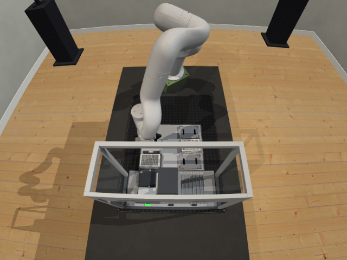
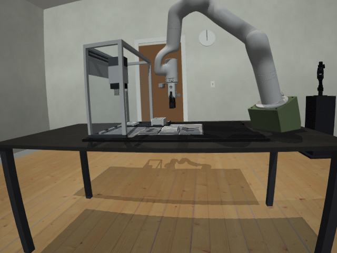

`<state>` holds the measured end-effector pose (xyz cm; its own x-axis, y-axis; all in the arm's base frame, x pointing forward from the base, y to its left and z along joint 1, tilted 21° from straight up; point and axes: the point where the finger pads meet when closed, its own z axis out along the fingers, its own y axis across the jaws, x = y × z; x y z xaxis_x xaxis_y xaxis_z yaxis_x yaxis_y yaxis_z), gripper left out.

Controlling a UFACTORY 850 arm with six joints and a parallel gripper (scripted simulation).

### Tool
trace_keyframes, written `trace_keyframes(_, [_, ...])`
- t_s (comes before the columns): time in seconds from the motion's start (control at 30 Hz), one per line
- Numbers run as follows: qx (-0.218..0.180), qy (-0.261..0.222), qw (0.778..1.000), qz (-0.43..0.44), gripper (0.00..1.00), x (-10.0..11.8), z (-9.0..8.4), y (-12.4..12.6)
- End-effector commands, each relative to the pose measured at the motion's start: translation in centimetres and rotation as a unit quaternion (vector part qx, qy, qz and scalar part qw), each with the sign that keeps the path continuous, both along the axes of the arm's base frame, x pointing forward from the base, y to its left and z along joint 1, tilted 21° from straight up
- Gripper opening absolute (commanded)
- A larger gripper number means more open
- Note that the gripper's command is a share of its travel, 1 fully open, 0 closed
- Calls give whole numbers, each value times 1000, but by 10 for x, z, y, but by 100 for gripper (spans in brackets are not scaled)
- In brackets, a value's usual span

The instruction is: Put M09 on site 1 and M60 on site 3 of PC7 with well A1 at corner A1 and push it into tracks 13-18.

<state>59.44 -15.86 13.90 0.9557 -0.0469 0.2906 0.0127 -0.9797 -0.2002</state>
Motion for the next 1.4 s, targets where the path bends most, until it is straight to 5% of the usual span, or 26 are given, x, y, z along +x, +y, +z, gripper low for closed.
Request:
trace_keyframes(0.0, [0, 0, 1000, 0, 82, -1, 7, -2])
trace_keyframes(0.87, [0, 0, 1000, 0, 82, -13, 44, -9])
trace_keyframes(1.37, [0, 0, 1000, 0, 82, -13, 44, -9])
